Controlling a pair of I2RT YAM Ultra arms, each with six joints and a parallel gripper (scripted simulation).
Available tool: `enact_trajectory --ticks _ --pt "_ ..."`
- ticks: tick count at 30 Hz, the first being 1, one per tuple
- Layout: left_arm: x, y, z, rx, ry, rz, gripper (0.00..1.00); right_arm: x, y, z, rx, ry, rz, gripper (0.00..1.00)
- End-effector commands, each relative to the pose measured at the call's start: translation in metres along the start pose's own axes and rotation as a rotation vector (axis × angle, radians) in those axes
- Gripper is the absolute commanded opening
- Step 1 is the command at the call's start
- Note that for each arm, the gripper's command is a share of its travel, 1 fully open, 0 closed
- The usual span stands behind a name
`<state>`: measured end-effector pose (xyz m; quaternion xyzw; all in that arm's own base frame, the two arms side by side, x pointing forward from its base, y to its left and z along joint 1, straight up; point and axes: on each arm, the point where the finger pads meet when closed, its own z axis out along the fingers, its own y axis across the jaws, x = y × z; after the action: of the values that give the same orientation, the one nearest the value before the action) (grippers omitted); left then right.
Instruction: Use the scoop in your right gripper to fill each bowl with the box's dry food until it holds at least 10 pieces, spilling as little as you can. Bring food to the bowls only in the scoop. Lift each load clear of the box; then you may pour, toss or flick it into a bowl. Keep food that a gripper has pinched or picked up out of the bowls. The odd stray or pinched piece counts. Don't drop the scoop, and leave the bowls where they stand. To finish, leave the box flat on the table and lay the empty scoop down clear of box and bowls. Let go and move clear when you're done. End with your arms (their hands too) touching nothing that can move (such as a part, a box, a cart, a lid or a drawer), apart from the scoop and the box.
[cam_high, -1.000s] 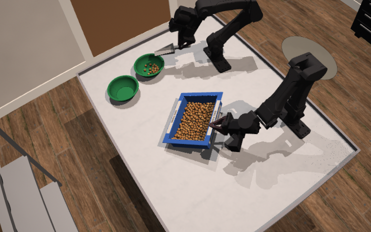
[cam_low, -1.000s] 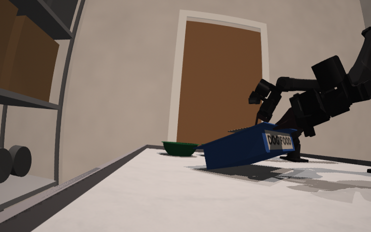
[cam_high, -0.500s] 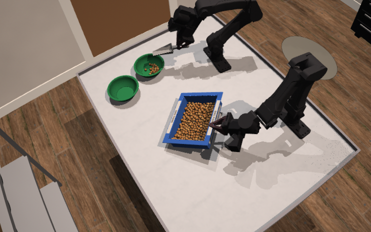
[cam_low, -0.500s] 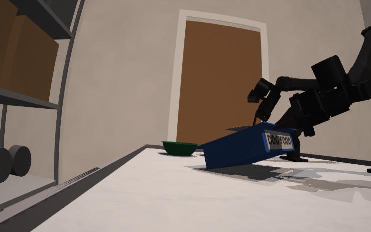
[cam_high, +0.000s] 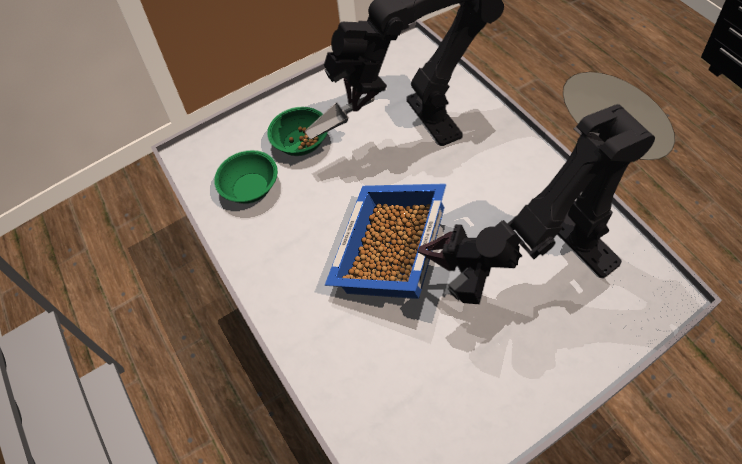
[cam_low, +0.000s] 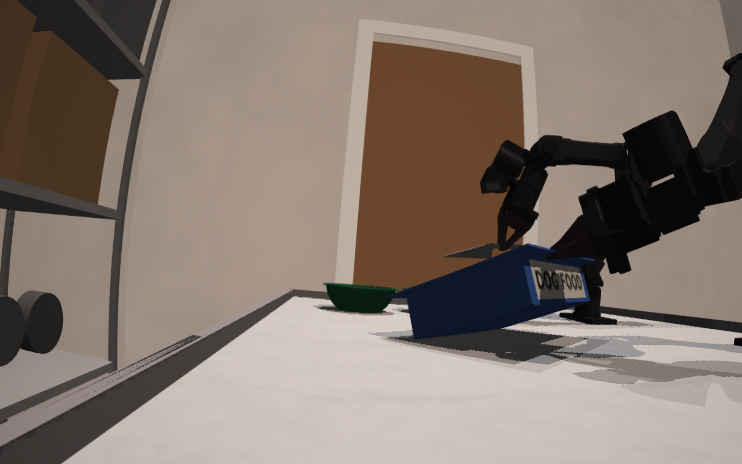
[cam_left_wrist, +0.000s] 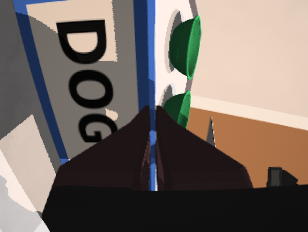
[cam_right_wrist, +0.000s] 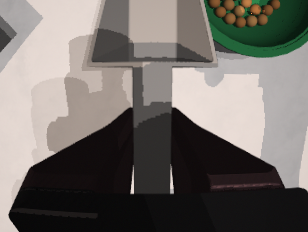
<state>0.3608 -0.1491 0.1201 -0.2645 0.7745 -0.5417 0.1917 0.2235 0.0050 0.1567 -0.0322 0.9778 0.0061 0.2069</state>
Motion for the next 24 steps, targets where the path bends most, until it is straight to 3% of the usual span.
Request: enact_trajectory --ticks 1,24 --pt "-0.006 -0.043 -0.003 0.100 -0.005 0.124 0.00 -0.019 0.016 -0.011 -0.027 0.004 -0.086 0.00" --pt "-0.006 -0.043 -0.003 0.100 -0.005 0.124 0.00 -0.050 0.123 -0.009 -0.165 0.151 -0.503 0.00"
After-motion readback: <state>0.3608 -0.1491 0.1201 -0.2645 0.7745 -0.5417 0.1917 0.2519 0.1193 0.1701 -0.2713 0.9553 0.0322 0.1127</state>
